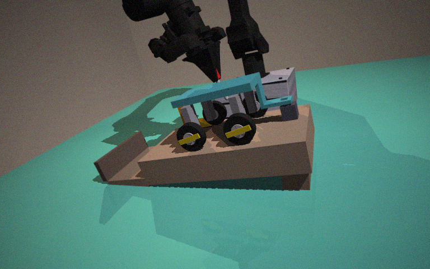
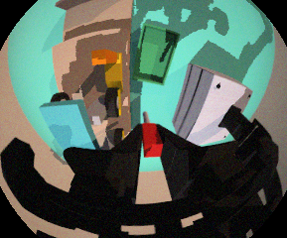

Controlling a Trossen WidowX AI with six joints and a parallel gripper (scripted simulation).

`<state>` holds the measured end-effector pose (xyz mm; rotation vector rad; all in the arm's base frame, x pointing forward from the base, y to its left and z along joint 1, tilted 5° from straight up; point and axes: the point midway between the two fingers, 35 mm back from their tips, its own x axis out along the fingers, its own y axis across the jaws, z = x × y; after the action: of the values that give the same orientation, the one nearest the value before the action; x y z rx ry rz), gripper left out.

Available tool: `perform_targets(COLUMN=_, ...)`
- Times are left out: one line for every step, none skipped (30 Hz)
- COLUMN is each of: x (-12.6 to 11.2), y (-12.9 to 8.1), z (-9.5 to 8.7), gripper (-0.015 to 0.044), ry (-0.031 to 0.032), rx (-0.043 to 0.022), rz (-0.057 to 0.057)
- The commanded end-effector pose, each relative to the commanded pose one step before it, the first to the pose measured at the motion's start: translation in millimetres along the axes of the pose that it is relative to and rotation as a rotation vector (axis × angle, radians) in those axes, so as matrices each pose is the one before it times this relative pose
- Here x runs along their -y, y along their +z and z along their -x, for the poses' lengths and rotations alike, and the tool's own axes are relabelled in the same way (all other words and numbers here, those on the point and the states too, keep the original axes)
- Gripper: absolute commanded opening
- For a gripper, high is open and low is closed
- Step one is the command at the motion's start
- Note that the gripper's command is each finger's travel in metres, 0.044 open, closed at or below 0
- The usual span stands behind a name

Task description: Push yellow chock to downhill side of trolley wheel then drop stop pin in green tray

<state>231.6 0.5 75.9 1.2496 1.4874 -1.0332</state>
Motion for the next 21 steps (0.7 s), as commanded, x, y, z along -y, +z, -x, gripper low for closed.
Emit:
perform_targets(x=-0.64, y=15.39, z=3.42, gripper=0.0, ry=0.0019, rx=0.00316, rz=0.005)
perform_targets(x=0.37, y=3.96, z=0.5, gripper=0.0, ry=-0.00004, rx=0.00027, rz=0.0)
perform_targets(x=0.26, y=3.91, z=0.53, gripper=0.0, ry=-0.00002, rx=0.00032, rz=0.0)
perform_targets(x=0.33, y=3.95, z=0.53, gripper=0.0, ry=-0.00004, rx=0.00027, rz=0.0)
perform_targets(x=0.19, y=3.88, z=0.58, gripper=0.0, ry=-0.00001, rx=0.00031, rz=0.0)
perform_targets(x=0.26, y=3.93, z=0.58, gripper=0.0, ry=-0.00003, rx=0.00027, rz=0.0)
perform_targets(x=0.11, y=3.83, z=0.64, gripper=0.0, ry=-0.00001, rx=0.00031, rz=0.0)
perform_targets(x=0.18, y=3.93, z=0.65, gripper=0.0, ry=-0.00003, rx=0.00027, rz=0.0)
perform_targets(x=0.03, y=3.79, z=0.71, gripper=0.0, ry=0.0, rx=0.00031, rz=0.0)
perform_targets(x=0.09, y=3.94, z=0.72, gripper=0.0, ry=-0.00002, rx=0.00027, rz=0.0)
perform_targets(x=-0.07, y=3.72, z=0.78, gripper=0.0, ry=0.0, rx=0.0003, rz=0.0)
perform_targets(x=-0.01, y=3.92, z=0.81, gripper=0.0, ry=-0.00001, rx=0.00027, rz=0.0)
perform_targets(x=-0.08, y=3.5, z=0.78, gripper=0.0, ry=-0.00001, rx=0.00025, rz=0.0)
perform_targets(x=-0.03, y=2.82, z=0.62, gripper=0.0, ry=-0.00001, rx=0.00017, rz=0.0)
perform_targets(x=0.0, y=1.69, z=0.36, gripper=0.0, ry=-0.00001, rx=0.00009, rz=0.0)
perform_targets(x=0.0, y=0.57, z=0.12, gripper=0.0, ry=0.0, rx=0.00003, rz=0.0)
perform_targets(x=0.0, y=0.0, z=0.0, gripper=0.0, ry=0.0, rx=0.0, rz=0.0)
perform_targets(x=0.0, y=0.0, z=0.0, gripper=0.0, ry=0.0, rx=0.0, rz=0.0)
perform_targets(x=0.02, y=-0.04, z=-0.01, gripper=0.0, ry=0.00034, rx=0.00093, rz=-0.0053)
perform_targets(x=0.05, y=-0.11, z=-0.02, gripper=0.0, ry=0.00107, rx=0.00278, rz=-0.0158)
perform_targets(x=0.07, y=-0.14, z=-0.03, gripper=0.0, ry=0.00145, rx=0.00354, rz=-0.0203)
